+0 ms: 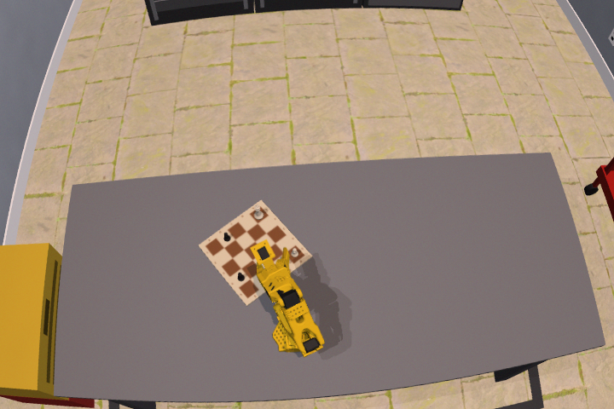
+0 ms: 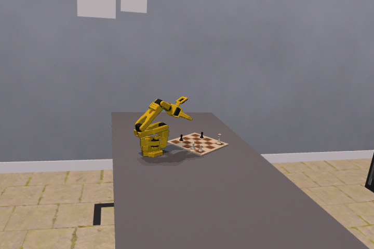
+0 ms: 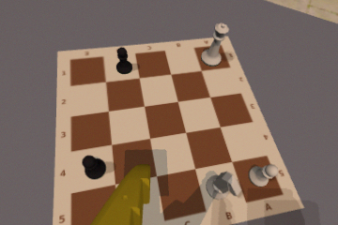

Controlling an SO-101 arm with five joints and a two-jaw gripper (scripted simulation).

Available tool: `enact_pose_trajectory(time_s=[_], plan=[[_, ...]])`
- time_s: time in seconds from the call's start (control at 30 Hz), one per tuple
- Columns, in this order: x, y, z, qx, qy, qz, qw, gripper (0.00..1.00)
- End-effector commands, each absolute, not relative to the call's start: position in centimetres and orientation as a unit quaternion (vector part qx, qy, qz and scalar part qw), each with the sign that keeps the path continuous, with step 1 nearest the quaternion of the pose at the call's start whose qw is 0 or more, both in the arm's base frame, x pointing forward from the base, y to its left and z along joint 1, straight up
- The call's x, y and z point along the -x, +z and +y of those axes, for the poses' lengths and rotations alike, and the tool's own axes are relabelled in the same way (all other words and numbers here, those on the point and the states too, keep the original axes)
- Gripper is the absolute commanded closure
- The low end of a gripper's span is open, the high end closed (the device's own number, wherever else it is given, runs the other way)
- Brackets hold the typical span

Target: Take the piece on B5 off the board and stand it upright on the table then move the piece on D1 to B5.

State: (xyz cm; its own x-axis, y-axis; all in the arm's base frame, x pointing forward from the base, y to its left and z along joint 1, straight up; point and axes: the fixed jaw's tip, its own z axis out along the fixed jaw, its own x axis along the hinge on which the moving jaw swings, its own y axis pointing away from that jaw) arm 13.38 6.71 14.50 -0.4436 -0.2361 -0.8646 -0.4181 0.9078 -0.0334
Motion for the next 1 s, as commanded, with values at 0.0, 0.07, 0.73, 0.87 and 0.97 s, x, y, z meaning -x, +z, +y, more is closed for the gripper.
enact_pose_trajectory(time_s=[0.0, 0.07, 0.73, 0.87, 0.97], plan=[[-13.4, 14.3, 6.9, 0.193, 0.098, 0.845, 0.49, 0.6], [-13.4, 14.3, 6.9, 0.193, 0.098, 0.845, 0.49, 0.6], [-12.0, 10.4, 3.0, 0.118, 0.01, 0.978, 0.172, 0.97], [-11.9, 10.2, 2.7, 0.111, 0.007, 0.983, 0.147, 1.0], [-11.9, 10.2, 2.7, 0.111, 0.007, 0.983, 0.147, 1.0]])
